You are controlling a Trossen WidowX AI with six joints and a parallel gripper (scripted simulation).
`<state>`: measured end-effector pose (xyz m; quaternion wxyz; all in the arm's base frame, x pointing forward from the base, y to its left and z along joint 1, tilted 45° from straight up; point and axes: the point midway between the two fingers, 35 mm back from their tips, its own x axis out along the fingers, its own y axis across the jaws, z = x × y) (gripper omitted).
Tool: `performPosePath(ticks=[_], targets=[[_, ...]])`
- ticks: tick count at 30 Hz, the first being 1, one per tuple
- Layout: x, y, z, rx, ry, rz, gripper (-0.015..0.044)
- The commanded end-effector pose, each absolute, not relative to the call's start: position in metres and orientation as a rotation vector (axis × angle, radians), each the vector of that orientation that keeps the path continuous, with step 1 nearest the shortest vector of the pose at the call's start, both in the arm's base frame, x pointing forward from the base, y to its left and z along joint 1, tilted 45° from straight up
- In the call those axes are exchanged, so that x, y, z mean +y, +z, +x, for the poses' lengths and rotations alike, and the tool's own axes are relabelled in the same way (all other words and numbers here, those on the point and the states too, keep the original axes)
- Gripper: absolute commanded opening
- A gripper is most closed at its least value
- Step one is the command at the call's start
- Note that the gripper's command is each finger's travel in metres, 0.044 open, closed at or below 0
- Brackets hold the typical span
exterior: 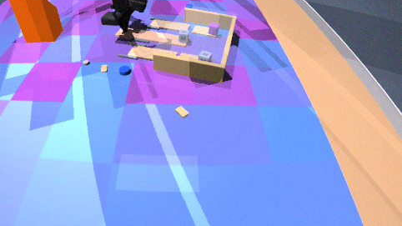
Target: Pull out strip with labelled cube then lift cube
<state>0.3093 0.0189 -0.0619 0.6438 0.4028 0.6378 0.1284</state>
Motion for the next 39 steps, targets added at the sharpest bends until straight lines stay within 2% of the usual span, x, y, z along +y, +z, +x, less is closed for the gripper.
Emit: performPosePath(ticks=[1, 39], targets=[[0.029, -0.064, 0.296, 1.485, 0.301, 0.925, 0.0000], [0.047, -0.055, 0.250, 1.488, 0.301, 0.926, 0.0000]])
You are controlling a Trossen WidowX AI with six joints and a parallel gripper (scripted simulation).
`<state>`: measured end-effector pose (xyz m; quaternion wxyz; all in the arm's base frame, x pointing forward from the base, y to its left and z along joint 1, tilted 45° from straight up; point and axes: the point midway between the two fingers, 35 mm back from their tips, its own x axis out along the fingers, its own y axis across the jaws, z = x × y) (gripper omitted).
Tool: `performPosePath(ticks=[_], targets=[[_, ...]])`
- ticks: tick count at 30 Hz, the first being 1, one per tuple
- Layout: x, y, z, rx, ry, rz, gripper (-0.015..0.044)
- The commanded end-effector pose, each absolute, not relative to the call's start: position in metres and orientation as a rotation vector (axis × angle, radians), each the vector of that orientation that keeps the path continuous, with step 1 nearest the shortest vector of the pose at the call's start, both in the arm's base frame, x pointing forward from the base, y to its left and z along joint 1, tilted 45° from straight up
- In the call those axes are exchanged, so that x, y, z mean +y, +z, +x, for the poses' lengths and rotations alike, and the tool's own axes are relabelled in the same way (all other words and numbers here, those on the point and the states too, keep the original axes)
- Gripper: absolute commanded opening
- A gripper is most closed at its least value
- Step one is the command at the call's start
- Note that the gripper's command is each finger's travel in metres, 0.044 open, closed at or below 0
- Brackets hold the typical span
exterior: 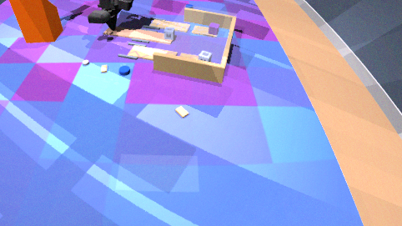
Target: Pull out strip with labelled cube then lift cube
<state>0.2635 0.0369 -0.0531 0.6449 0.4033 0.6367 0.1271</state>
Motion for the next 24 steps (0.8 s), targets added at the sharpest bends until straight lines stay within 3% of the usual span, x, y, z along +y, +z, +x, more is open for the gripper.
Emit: performPosePath(ticks=[1, 24], targets=[[0.047, -0.055, 0.249, 1.488, 0.301, 0.926, 0.0000], [0.055, -0.052, 0.230, 1.489, 0.301, 0.927, 0.0000]])
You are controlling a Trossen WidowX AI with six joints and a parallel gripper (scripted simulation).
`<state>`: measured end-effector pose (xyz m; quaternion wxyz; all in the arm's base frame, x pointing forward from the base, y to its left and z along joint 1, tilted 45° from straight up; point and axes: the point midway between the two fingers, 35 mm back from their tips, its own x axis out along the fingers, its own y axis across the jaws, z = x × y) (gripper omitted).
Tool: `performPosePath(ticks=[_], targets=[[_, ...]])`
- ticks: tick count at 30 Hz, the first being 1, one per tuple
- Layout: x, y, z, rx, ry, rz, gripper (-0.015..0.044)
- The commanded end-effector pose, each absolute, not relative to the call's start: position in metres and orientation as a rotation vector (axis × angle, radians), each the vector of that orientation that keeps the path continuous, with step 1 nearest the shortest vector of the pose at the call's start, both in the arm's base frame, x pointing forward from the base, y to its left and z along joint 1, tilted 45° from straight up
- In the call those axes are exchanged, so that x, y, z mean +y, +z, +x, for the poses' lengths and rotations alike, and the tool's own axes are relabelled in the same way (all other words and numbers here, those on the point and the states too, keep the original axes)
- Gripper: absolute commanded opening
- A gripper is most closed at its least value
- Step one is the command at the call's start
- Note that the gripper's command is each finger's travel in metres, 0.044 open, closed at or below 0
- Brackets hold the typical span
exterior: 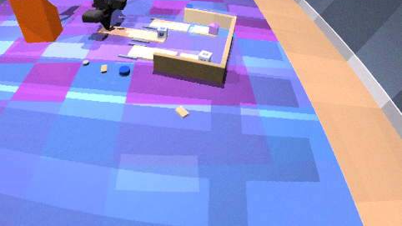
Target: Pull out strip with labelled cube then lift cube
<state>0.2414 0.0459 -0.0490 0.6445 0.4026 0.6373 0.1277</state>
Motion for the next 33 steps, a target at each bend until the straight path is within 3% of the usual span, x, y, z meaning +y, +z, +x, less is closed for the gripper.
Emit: performPosePath(ticks=[1, 25, 33], targets=[[0.055, -0.052, 0.230, 1.489, 0.301, 0.927, 0.0000], [0.055, -0.052, 0.230, 1.489, 0.301, 0.927, 0.0000], [0.017, -0.020, 0.237, 1.488, 0.299, 0.925, 0.0000]])
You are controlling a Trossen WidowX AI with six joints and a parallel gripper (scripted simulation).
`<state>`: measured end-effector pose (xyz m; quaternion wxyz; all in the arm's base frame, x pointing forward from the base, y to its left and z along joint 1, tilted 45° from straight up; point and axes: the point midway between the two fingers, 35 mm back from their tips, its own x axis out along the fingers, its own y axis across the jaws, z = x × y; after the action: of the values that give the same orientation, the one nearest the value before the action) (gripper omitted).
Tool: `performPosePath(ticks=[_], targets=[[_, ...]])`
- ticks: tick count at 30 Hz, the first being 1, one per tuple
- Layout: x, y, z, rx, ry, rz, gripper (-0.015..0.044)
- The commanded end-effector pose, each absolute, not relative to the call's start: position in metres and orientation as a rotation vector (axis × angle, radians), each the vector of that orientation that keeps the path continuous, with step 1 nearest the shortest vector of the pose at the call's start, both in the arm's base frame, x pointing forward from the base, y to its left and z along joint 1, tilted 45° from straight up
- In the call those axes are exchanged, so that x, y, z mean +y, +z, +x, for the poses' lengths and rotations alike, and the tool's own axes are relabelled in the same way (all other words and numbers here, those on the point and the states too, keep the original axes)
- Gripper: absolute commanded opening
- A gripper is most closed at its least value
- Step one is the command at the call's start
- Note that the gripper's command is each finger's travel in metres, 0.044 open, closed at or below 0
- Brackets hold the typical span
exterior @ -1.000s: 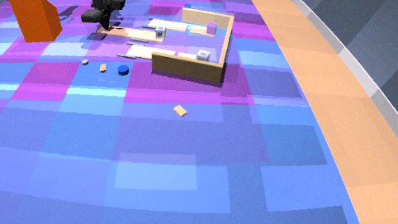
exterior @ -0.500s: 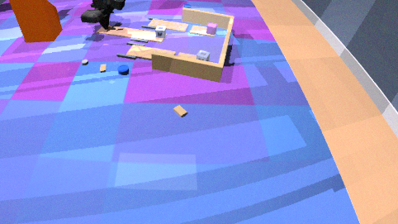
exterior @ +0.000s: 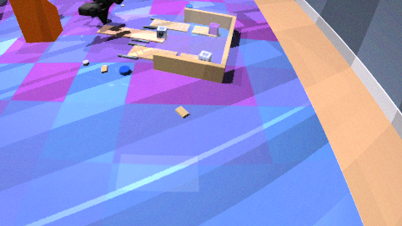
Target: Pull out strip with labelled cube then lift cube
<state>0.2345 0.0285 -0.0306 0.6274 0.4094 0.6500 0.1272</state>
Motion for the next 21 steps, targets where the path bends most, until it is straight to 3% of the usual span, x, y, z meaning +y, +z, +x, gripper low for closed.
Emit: performPosePath(ticks=[1, 3, 19, 21], targets=[[0.017, -0.020, 0.237, 1.488, 0.299, 0.925, 0.0000], [0.017, -0.019, 0.237, 1.488, 0.299, 0.925, 0.0000], [-0.007, -0.021, 0.299, 1.454, 0.377, 0.836, 0.0420], [-0.011, -0.021, 0.307, 1.454, 0.377, 0.835, 0.0440]])
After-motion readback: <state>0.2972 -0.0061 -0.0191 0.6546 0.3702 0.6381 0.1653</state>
